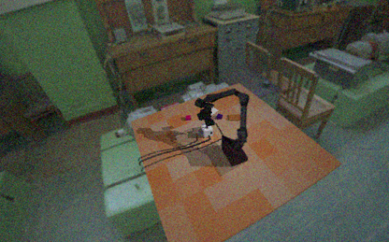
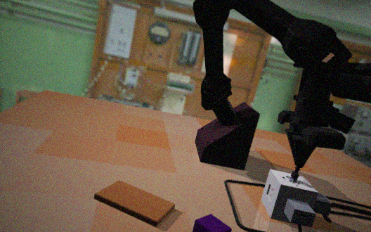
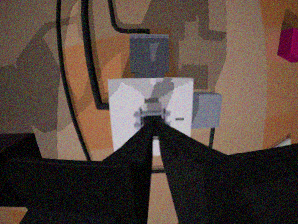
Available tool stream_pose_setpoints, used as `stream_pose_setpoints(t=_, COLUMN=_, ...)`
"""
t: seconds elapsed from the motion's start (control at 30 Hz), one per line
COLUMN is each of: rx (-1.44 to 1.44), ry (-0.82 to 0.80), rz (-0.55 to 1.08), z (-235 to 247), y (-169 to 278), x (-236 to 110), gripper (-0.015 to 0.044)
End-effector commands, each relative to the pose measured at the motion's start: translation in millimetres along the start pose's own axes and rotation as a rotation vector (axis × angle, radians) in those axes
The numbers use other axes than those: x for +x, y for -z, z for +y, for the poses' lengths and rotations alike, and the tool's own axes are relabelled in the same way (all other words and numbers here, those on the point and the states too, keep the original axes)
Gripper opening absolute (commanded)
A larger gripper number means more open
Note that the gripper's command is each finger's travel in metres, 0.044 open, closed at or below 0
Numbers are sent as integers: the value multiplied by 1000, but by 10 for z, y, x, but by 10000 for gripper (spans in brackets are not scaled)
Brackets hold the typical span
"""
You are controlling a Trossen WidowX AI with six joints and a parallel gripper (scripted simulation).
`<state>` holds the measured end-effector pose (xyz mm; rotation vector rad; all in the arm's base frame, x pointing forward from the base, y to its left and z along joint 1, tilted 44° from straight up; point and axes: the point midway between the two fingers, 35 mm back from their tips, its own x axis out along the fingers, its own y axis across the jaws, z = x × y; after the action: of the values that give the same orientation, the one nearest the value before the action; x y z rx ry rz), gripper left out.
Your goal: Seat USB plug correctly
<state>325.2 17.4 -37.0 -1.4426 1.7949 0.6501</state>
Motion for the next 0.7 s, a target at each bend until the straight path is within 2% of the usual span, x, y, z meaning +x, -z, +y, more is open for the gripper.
stream_pose_setpoints(t=0.0, rx=-6, ry=1, rz=4, z=3, y=2, x=16, gripper=0)
stream_pose_setpoints(t=0.67, rx=-6, ry=1, rz=4, z=3, y=5, x=40, gripper=0)
